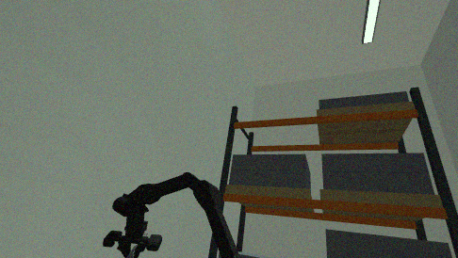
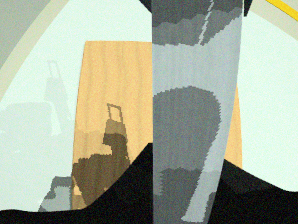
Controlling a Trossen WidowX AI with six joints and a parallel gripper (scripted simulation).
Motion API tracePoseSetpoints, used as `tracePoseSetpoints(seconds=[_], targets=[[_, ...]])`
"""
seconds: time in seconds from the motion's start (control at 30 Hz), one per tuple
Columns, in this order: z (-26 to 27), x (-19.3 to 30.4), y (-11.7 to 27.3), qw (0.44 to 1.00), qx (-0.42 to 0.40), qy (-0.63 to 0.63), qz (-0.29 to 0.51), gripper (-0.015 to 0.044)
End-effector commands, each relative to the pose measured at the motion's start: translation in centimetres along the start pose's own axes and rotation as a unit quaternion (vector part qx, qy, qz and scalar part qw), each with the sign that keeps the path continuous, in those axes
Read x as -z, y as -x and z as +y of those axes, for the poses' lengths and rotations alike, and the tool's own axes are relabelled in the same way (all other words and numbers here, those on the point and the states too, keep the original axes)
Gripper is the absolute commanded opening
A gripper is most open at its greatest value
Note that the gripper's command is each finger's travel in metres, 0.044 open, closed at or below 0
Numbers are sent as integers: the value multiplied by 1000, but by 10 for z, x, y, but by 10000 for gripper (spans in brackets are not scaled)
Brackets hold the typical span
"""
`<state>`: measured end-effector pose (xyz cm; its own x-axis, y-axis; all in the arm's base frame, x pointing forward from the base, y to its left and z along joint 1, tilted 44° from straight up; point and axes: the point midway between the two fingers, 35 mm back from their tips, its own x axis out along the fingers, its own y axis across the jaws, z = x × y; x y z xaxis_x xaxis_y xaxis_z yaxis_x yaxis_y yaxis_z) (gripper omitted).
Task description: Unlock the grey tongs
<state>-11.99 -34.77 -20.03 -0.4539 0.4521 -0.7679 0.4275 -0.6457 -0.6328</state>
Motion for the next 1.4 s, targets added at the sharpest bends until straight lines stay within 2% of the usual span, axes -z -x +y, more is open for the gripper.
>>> tracePoseSetpoints(seconds=[0.0,0.8,1.37], targets=[[0,-4,10,999,0,1,-50,-150],[-13,-3,71,948,-1,-31,-317,-150],[-14,-2,73,945,-2,-32,-324,-150]])
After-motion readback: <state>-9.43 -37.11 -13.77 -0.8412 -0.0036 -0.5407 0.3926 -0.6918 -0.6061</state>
